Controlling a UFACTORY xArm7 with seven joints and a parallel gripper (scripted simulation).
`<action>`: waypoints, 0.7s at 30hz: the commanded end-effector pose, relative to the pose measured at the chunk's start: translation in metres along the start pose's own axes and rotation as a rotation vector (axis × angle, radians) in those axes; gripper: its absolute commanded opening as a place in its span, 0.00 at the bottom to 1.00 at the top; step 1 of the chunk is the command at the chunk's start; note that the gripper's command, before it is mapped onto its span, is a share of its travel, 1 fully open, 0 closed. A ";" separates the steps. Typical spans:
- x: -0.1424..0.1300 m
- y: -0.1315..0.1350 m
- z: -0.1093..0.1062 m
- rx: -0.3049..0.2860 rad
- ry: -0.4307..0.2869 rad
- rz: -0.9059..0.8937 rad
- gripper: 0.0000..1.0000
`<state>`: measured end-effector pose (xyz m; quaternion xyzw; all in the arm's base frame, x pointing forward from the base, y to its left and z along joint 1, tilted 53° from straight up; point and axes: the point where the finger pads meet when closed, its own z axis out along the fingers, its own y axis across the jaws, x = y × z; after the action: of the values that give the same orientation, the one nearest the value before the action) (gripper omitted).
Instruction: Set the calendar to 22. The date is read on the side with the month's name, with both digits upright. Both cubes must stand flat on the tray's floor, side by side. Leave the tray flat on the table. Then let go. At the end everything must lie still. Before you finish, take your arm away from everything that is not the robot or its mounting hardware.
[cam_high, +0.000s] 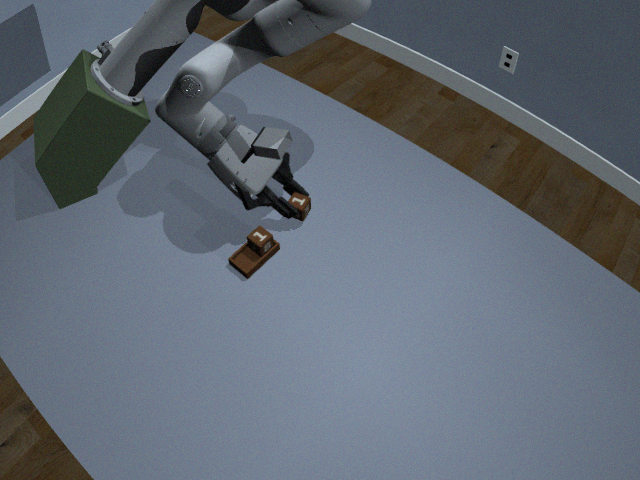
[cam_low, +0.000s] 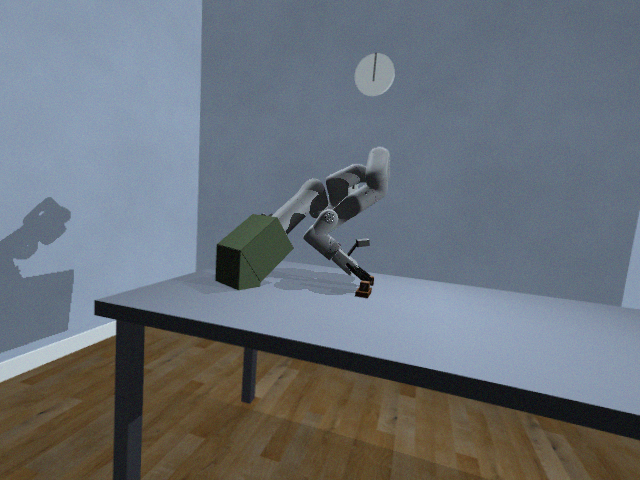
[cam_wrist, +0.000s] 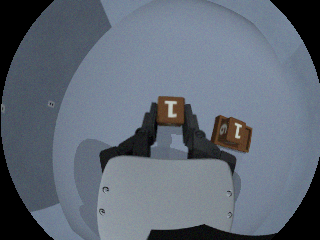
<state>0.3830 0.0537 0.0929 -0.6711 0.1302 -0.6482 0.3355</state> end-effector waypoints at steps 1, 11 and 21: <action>0.008 0.001 -0.006 -0.001 0.000 -0.001 0.29; 0.041 0.000 -0.028 -0.001 0.000 -0.001 0.29; 0.049 0.000 -0.034 -0.001 0.000 -0.001 0.29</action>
<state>0.3573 0.0159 0.1275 -0.6711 0.1301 -0.6481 0.3356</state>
